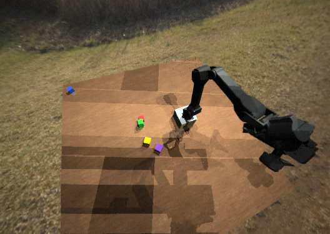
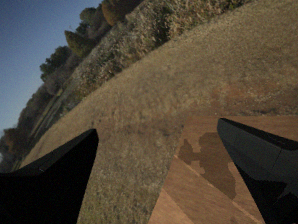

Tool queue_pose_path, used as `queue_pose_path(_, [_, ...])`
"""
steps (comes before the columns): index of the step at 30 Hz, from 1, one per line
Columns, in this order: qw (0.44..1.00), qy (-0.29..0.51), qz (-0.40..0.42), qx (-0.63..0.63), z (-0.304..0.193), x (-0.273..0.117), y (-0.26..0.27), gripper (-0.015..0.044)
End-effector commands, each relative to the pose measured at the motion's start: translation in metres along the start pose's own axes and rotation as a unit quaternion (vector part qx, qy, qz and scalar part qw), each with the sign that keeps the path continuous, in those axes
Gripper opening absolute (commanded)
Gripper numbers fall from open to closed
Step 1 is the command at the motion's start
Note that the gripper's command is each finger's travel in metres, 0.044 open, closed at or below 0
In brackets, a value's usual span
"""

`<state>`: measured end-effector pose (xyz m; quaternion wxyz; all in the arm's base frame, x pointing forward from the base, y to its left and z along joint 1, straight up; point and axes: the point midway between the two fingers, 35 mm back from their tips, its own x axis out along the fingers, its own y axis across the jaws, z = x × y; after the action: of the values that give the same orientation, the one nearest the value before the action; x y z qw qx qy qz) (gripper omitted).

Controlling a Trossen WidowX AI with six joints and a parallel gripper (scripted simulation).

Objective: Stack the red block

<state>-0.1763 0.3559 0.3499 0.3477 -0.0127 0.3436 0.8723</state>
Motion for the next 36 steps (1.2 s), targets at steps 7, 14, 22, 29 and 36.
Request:
queue_pose_path(7, [0.993,-0.028,-0.112,-0.032,0.018,-0.029,-0.073,0.0440])
queue_pose_path(14, [0.975,-0.026,-0.212,-0.062,0.024,-0.065,-0.143,0.0440])
queue_pose_path(22, [0.943,-0.004,-0.324,-0.080,0.019,-0.124,-0.218,0.0440])
queue_pose_path(29, [0.908,0.006,-0.415,-0.047,0.004,-0.188,-0.270,0.0440])
queue_pose_path(36, [0.873,0.050,-0.482,-0.054,-0.020,-0.247,-0.309,0.0440])
